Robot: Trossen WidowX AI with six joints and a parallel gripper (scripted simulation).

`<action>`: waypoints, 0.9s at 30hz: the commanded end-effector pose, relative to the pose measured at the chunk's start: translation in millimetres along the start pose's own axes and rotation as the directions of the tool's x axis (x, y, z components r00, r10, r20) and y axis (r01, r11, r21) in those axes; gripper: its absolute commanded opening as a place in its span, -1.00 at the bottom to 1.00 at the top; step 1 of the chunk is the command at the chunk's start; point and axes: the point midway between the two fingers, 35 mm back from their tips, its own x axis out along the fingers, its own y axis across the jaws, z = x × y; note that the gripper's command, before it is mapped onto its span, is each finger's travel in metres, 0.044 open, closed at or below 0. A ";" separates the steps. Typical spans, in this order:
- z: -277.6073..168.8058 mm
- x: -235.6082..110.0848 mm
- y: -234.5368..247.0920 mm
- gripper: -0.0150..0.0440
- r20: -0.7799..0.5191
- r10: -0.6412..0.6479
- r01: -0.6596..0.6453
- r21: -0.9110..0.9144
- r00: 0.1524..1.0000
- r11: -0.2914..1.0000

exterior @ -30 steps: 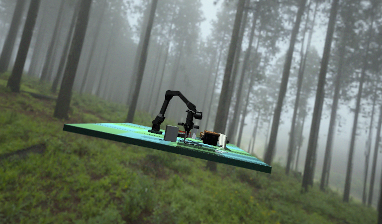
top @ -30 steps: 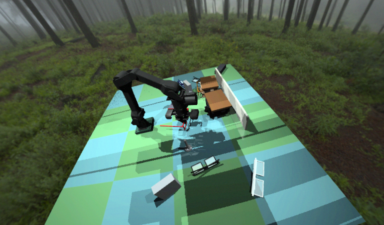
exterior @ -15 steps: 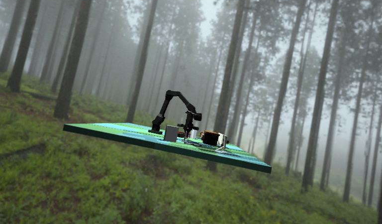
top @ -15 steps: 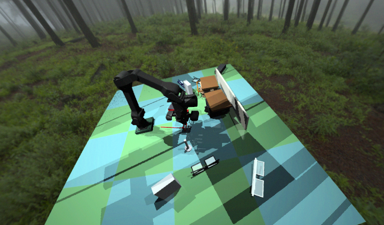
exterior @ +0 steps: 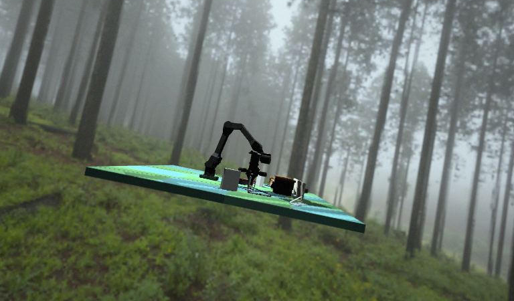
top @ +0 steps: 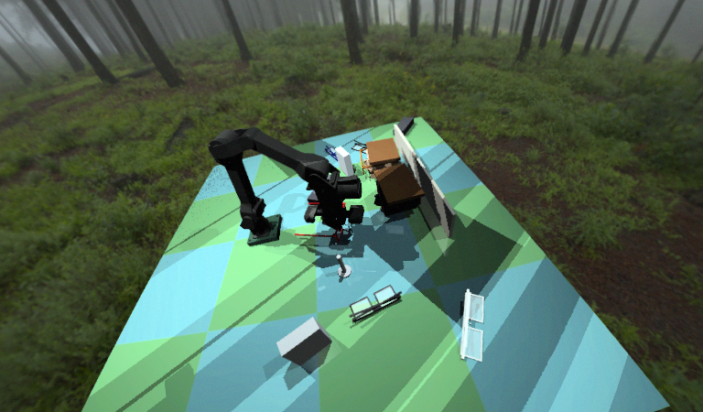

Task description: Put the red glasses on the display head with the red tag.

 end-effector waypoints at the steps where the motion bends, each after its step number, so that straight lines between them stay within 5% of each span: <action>1: 0.4 3.3 3.5 -0.49 0.002 0.010 -0.010 -0.005 1.000 1.000; 3: 0.4 3.3 3.5 -0.49 0.002 0.010 -0.010 -0.005 1.000 1.000; 7: 0.0 0.7 0.6 -0.14 0.000 0.001 -0.001 0.000 1.000 1.000; 27: 0.1 -3.6 7.1 -0.13 0.001 0.006 -0.006 -0.002 1.000 1.000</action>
